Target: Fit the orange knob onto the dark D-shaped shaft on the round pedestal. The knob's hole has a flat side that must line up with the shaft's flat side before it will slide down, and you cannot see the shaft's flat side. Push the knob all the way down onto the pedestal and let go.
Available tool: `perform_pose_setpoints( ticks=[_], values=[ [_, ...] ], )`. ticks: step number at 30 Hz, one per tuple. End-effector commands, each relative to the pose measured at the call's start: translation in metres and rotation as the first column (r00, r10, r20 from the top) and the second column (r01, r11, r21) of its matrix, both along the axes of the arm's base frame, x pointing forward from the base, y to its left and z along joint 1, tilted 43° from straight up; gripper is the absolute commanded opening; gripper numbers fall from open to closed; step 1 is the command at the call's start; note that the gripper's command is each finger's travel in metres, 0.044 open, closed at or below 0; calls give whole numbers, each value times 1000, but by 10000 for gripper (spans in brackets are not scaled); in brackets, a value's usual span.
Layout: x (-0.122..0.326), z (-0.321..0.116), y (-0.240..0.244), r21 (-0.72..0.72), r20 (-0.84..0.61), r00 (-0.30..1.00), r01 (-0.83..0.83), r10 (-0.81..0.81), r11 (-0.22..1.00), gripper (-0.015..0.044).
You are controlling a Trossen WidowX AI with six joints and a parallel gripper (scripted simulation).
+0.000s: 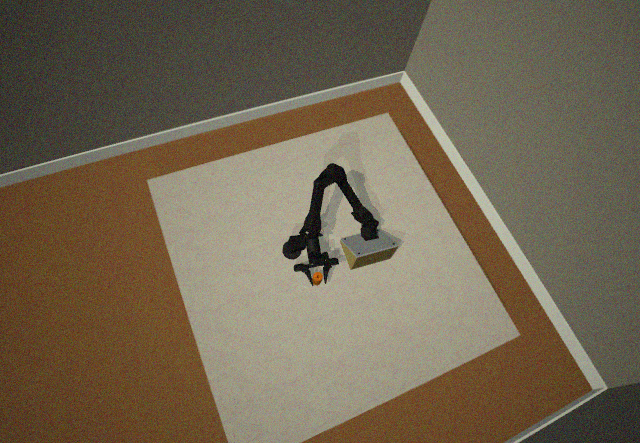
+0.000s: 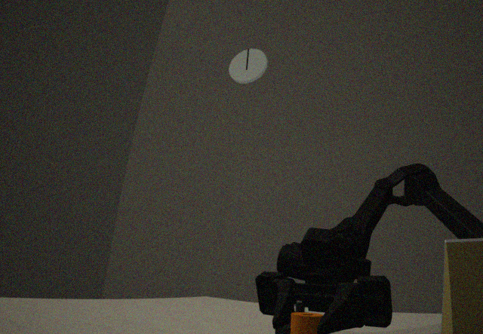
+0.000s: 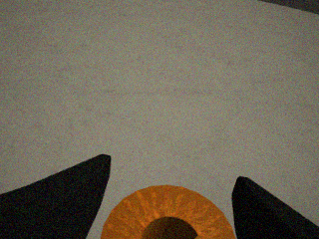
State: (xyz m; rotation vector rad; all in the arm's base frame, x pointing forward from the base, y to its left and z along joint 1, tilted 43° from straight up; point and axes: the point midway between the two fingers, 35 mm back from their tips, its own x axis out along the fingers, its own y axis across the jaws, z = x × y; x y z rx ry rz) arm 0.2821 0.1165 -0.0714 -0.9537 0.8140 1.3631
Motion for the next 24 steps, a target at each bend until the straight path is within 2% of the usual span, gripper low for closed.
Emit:
perform_pose_setpoints(
  ticks=[1,3,10,18,22,24],
  values=[
    [0,0,0,2,0,1000,1,-1,1000,260],
    [0,0,0,2,0,1000,1,-1,1000,260],
    [0,0,0,2,0,1000,1,-1,1000,440],
    [0,2,2,2,0,1000,1,-1,1000,440],
    [-3,49,46,2,0,1000,0,0,1000,440],
    [-6,59,55,4,0,1000,0,0,1000,440]
  ],
)
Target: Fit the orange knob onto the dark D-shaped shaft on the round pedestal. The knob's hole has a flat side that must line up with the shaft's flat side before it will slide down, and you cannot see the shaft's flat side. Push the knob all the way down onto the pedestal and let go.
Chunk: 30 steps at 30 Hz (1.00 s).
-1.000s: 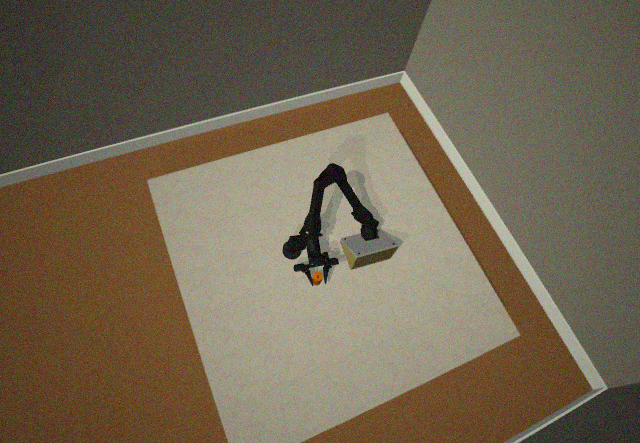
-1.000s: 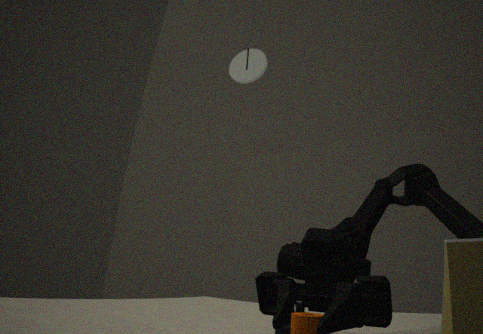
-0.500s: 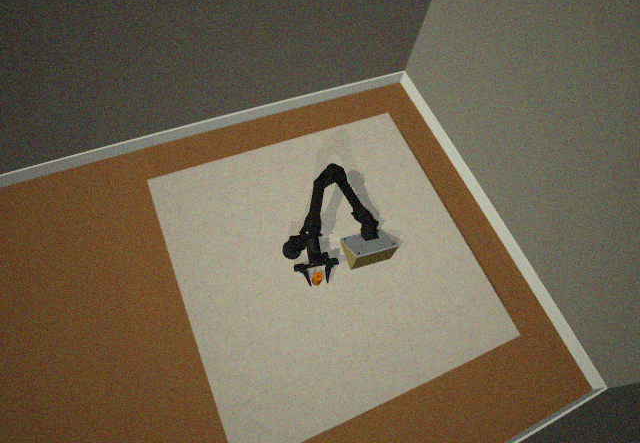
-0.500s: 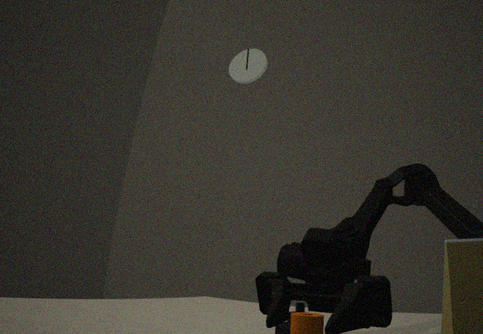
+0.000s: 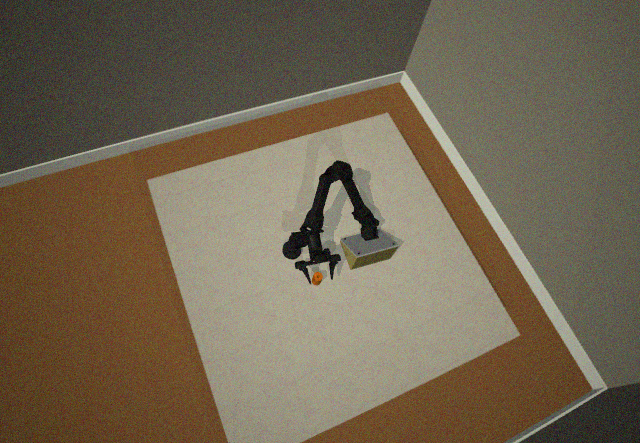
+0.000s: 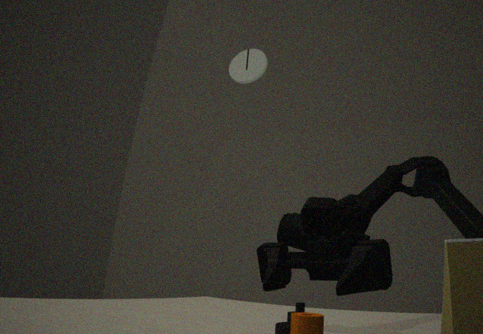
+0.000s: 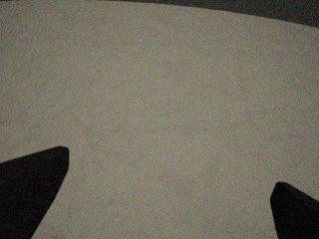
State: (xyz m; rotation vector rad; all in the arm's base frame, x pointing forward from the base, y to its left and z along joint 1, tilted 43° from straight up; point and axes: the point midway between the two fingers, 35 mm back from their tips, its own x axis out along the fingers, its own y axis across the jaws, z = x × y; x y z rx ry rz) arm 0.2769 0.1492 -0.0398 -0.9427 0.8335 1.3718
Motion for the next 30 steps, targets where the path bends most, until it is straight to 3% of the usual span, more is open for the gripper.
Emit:
perform_pose_setpoints(
  ticks=[1,6,10,14,19,22,30],
  values=[
    [-1,28,22,7,21,1000,-2,2,1000,440],
    [-1,25,23,-40,-5,1000,10,-10,999,440],
    [-5,13,24,-331,-98,991,49,-86,943,440],
    [-8,15,23,-615,-89,987,52,-135,787,440],
    [-6,35,30,-865,34,996,72,-85,497,440],
    [-3,45,36,-910,82,996,90,-37,406,440],
    [-3,45,36,-910,82,996,90,-37,406,440]
  ],
)
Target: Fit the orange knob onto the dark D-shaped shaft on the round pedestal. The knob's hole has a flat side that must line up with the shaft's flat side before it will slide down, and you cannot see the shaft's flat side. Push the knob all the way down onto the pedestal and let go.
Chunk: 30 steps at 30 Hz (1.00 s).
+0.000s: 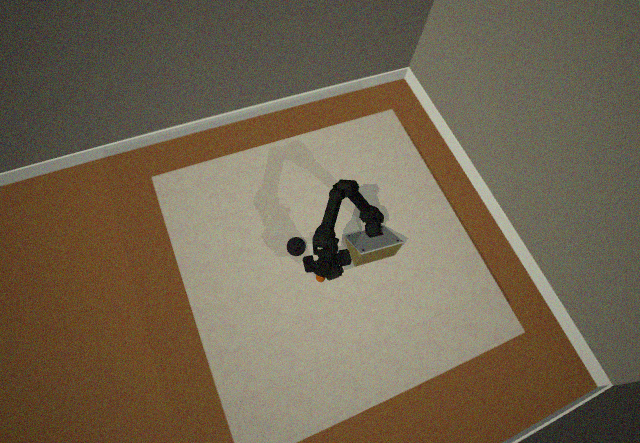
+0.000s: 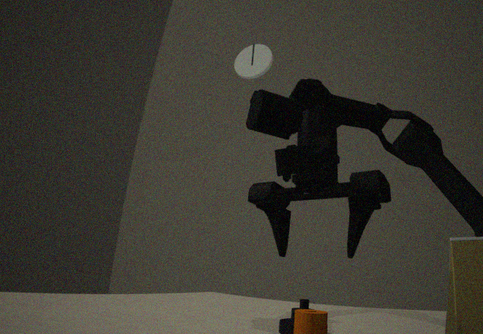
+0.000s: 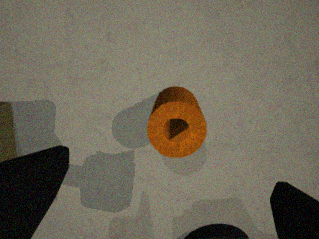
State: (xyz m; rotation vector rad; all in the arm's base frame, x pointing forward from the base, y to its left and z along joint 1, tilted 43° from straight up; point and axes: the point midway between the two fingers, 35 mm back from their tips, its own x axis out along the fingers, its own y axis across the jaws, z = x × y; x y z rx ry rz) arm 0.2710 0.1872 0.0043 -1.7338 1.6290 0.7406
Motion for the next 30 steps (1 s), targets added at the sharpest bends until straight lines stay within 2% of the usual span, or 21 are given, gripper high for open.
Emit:
perform_pose_setpoints(
  ticks=[1,6,10,15,19,30],
  values=[
    [2,0,-2,-35,9,1000,1,-1,999,440],
    [2,0,-2,-34,20,1000,14,-14,999,440],
    [2,0,-2,24,233,937,261,-259,965,440],
    [2,0,-2,199,486,657,560,-577,805,440],
    [2,0,-2,357,584,375,679,-720,642,440],
    [2,0,-2,365,587,359,682,-725,633,440]
  ],
)
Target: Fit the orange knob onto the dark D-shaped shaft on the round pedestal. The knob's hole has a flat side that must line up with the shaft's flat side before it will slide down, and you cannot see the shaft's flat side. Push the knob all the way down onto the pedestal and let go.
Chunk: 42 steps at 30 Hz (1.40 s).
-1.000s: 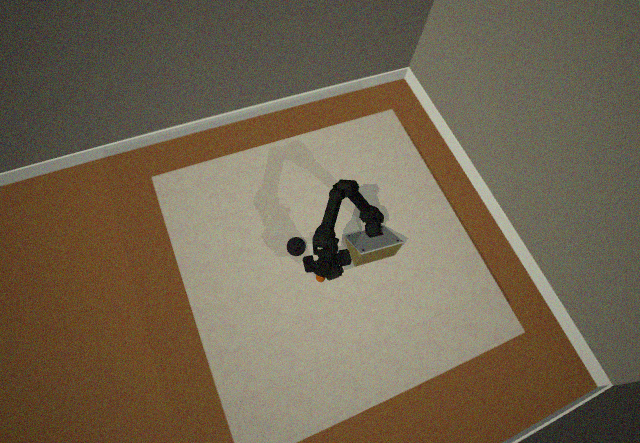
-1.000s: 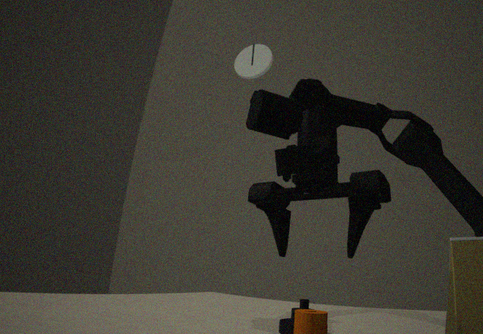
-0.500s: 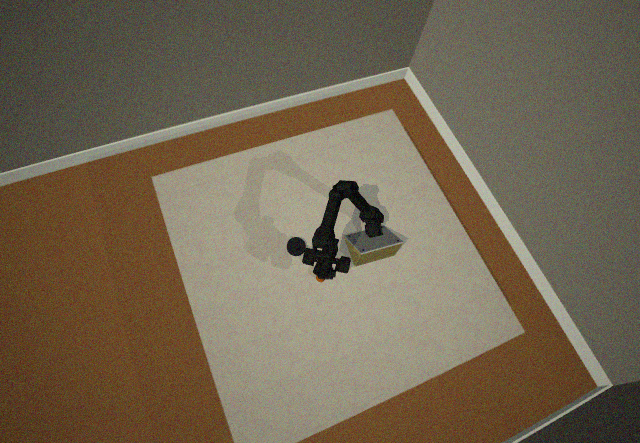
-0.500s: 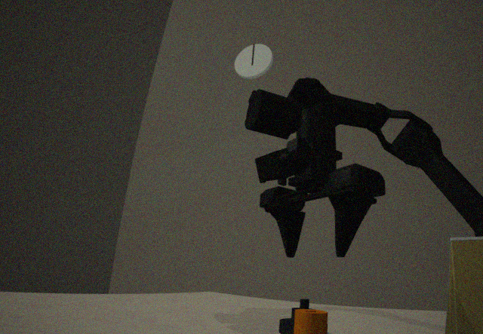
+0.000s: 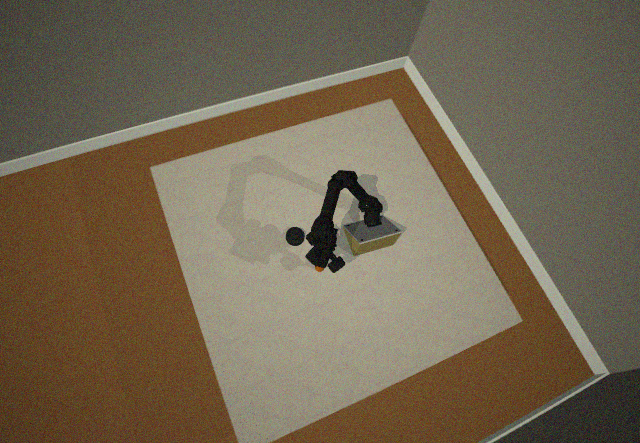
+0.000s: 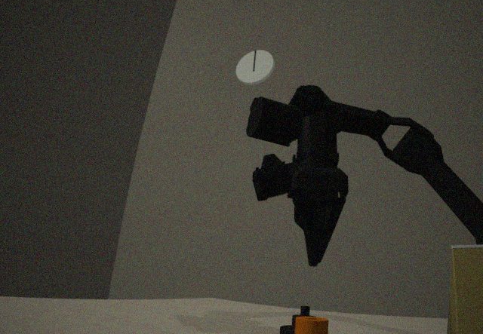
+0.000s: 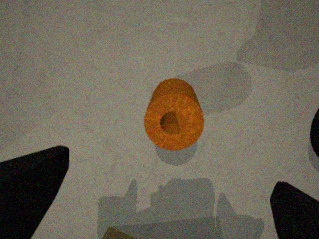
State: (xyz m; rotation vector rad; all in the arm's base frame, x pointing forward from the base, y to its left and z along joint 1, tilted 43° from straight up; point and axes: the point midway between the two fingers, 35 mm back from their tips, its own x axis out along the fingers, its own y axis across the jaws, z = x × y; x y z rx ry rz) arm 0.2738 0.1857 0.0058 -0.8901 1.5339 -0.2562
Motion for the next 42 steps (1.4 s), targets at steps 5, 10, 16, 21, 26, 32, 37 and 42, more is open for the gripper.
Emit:
perform_pose_setpoints(
  ticks=[5,10,16,21,26,32,37,42],
  values=[
    [1,-7,-6,-1,46,997,55,-55,999,440],
    [3,-27,-24,9,95,990,109,-109,994,440],
    [4,-37,-33,8,95,989,109,-109,994,440],
    [4,-39,-35,8,95,990,109,-109,994,440],
    [5,-45,-40,8,93,990,108,-109,994,440],
    [6,-52,-46,8,92,990,108,-108,994,440],
    [7,-58,-52,8,91,990,108,-108,994,440],
    [8,-64,-57,8,92,990,108,-108,994,440]
  ],
)
